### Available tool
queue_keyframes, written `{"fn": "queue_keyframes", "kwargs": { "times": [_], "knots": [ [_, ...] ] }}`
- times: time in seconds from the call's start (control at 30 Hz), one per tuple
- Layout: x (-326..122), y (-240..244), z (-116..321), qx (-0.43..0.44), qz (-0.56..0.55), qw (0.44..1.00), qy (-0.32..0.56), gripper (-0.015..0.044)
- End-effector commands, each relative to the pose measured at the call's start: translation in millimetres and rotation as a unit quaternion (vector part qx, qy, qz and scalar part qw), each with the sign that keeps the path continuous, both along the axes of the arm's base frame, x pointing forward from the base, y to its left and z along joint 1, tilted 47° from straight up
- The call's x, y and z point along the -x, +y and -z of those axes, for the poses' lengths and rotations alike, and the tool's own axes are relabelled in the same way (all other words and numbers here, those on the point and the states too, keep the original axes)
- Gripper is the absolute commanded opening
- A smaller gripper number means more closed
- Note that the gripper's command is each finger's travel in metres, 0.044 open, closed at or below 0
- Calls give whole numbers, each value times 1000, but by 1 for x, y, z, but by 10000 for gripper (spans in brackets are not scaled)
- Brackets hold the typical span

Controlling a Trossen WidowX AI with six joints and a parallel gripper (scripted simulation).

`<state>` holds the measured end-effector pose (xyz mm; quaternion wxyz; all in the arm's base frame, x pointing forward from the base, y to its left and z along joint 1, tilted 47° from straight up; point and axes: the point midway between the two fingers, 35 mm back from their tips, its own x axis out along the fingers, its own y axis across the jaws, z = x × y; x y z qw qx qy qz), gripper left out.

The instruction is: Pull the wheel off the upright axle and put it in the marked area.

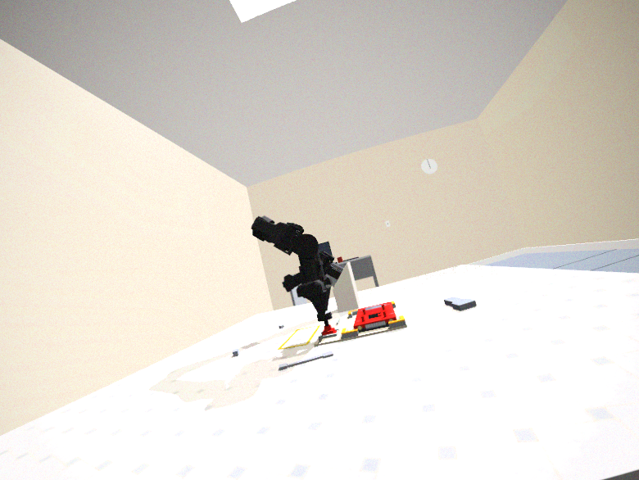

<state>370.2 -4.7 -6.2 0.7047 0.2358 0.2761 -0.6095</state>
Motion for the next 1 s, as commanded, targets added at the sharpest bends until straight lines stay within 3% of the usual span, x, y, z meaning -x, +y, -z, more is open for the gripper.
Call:
{"fn": "queue_keyframes", "kwargs": {
  "times": [0.0,0.97],
  "knots": [
    [0,3,-3,-3,-1,1000,-4,0],
    [1,10,-10,-2,-2,1000,-3,0]
  ]
}}
